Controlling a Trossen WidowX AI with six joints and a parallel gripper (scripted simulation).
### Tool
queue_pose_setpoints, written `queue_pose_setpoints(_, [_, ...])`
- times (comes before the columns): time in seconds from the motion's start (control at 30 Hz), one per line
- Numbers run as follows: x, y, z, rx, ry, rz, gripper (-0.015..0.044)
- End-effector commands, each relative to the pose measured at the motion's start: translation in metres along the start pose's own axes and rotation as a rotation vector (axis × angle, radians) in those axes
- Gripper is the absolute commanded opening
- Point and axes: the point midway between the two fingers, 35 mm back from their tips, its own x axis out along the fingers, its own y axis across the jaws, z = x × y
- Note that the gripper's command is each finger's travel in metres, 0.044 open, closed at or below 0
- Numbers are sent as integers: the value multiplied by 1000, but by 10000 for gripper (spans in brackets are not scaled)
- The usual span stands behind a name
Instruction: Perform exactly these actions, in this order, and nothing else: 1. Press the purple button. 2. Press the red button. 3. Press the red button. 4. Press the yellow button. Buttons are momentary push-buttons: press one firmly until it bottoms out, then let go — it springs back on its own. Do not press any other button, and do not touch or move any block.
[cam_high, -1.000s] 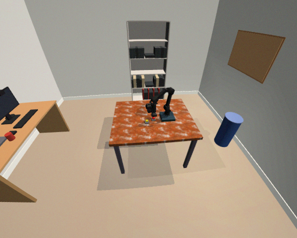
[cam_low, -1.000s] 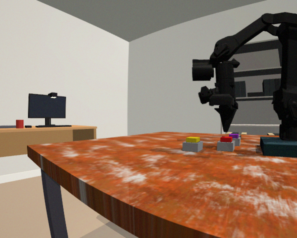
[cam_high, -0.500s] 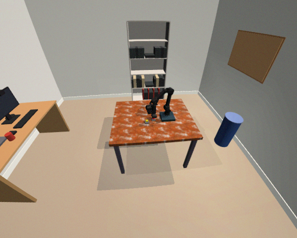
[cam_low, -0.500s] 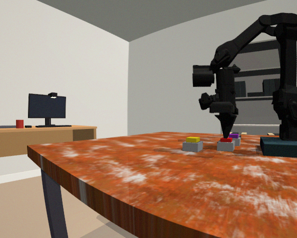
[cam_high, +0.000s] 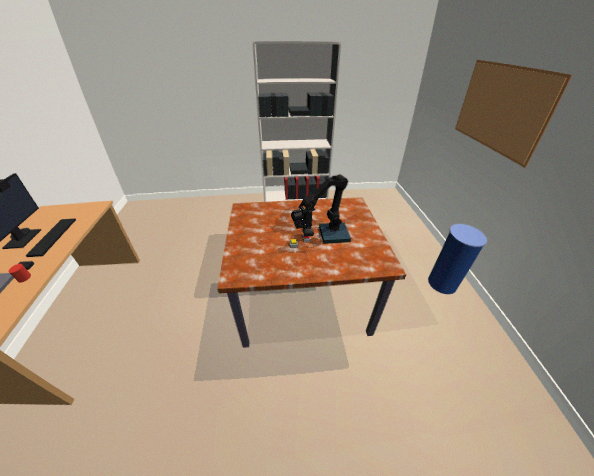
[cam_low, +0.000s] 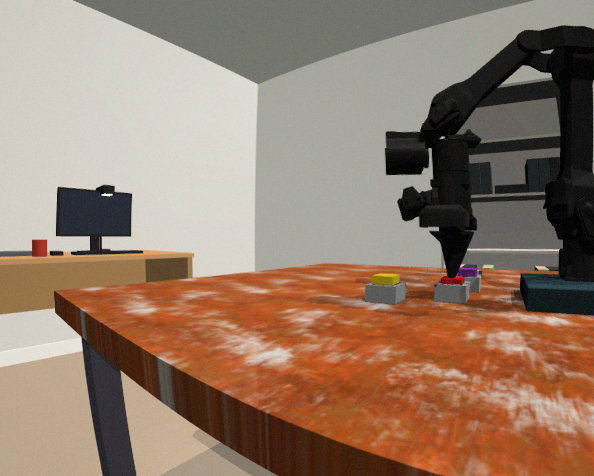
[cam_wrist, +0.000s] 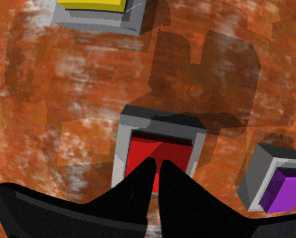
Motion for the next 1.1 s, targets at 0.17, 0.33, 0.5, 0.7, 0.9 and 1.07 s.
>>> queue_pose_setpoints(0.17, [-2,0,0,0,1,0,20])
queue_pose_setpoints(0.33, [-31,0,-1,4,5,-1,20])
queue_pose_setpoints(0.5, [-62,1,1,4,5,0,20])
queue_pose_setpoints(0.7, [-93,0,0,4,5,-1,20])
queue_pose_setpoints(0.9, [-98,25,52,4,0,2,20])
queue_pose_setpoints(1.07, [-94,47,92,4,-4,4,20])
